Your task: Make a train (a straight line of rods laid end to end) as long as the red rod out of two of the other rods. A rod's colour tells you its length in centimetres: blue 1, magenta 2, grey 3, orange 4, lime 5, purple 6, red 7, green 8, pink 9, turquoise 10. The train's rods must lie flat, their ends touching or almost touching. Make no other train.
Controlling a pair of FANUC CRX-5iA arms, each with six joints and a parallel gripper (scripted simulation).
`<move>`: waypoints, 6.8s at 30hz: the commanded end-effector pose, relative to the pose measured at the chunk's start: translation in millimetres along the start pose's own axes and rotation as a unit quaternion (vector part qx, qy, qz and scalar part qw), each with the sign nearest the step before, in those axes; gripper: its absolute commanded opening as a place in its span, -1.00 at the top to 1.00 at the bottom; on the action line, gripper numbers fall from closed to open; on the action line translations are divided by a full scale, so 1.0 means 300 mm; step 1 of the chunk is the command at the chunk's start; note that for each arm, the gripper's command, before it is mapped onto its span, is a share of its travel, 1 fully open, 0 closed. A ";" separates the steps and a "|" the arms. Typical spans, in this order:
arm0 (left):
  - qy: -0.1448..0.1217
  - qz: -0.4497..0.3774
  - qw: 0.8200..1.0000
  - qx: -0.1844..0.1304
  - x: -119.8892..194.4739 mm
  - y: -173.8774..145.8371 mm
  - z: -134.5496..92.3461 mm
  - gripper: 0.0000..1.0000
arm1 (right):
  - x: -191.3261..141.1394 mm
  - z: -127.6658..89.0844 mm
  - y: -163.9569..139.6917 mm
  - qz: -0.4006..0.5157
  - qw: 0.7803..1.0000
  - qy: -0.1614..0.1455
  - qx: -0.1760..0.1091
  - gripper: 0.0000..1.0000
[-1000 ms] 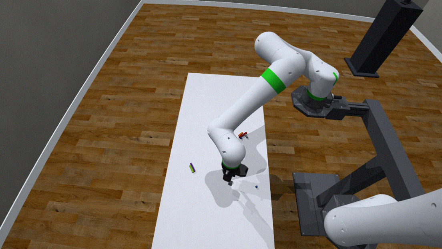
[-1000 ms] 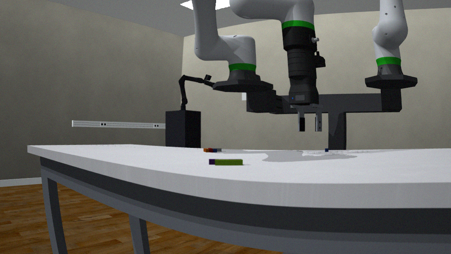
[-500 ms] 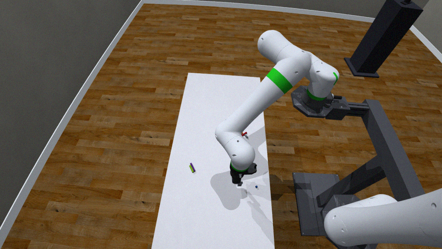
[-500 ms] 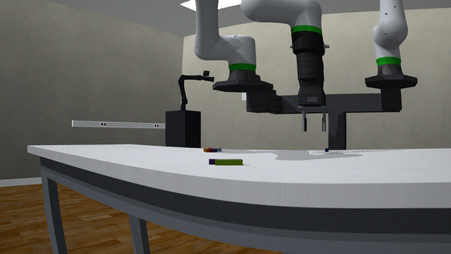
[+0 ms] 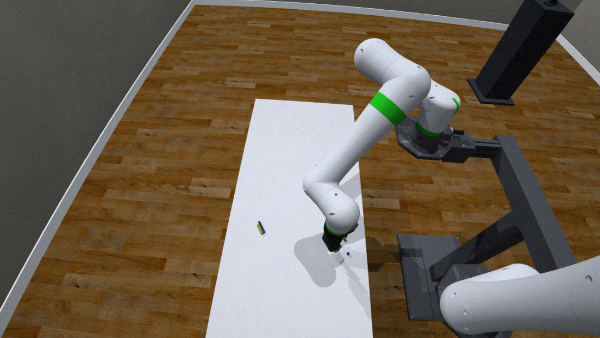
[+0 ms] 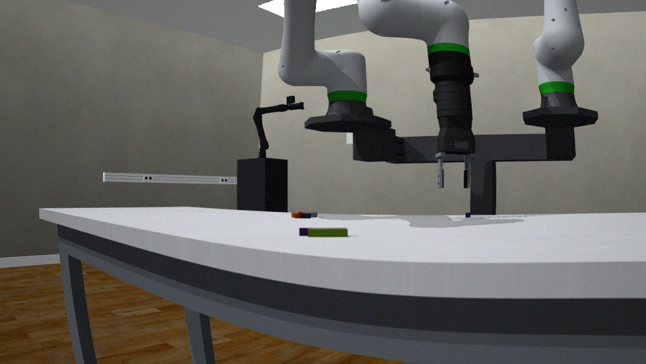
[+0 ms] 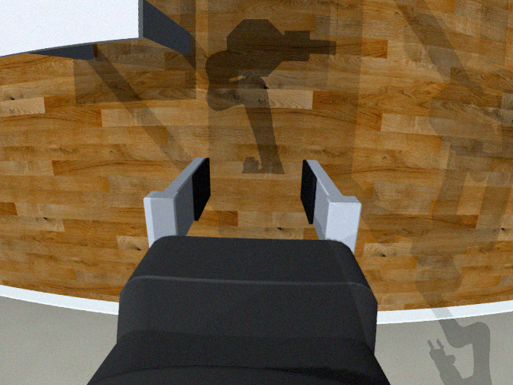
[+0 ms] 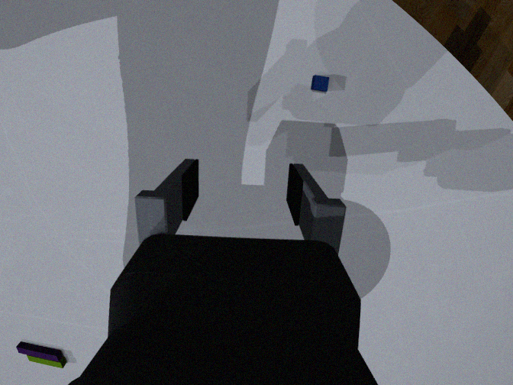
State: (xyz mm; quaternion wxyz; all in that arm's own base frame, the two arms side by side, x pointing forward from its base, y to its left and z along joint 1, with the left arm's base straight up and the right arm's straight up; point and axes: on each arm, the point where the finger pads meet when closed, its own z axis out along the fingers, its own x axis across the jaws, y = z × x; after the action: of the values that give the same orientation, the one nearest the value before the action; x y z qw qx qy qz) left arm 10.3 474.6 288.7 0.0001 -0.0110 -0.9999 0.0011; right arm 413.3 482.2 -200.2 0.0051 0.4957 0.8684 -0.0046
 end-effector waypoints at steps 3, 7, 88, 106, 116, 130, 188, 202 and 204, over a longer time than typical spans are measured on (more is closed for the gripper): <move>0.000 0.000 1.000 -0.001 -0.001 0.001 -0.003 -1.00 | 0.025 -0.005 -0.053 -0.107 0.994 0.007 -0.003 -1.00; 0.000 0.000 1.000 -0.001 -0.001 0.001 -0.003 -1.00 | 0.030 -0.005 -0.064 -0.127 0.992 0.007 -0.003 -1.00; 0.000 0.000 1.000 -0.001 -0.001 0.001 -0.003 -1.00 | 0.030 -0.005 -0.064 -0.128 0.992 0.007 -0.003 -1.00; 0.000 0.000 1.000 -0.001 -0.001 0.001 -0.003 -1.00 | 0.084 -0.016 -0.114 -0.063 0.998 0.007 -0.003 -1.00; 0.000 0.000 1.000 -0.001 -0.001 0.001 -0.003 -1.00 | 0.162 -0.031 -0.190 0.037 0.999 0.007 -0.002 -1.00; 0.000 0.000 1.000 -0.001 -0.001 0.001 -0.003 -1.00 | 0.162 -0.031 -0.190 0.037 0.999 0.007 -0.002 -0.07; 0.000 0.000 1.000 -0.001 -0.001 0.001 -0.003 -1.00 | 0.167 0.121 -0.191 0.037 0.999 0.007 -0.002 -0.07; 0.000 0.000 1.000 -0.001 -0.001 0.001 -0.003 -1.00 | 0.168 0.141 -0.191 0.037 0.999 0.007 -0.002 -0.07; 0.000 0.000 1.000 -0.001 -0.001 0.001 -0.003 -1.00 | 0.168 0.142 -0.191 0.037 0.999 0.007 -0.002 -0.07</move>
State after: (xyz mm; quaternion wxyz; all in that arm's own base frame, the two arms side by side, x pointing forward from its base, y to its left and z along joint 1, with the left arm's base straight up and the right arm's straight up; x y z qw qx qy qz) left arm 10.3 474.6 288.7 0.0001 -0.0110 -0.9999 0.0011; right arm 337.8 495.1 -243.9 0.0000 0.5277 0.8495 -0.0002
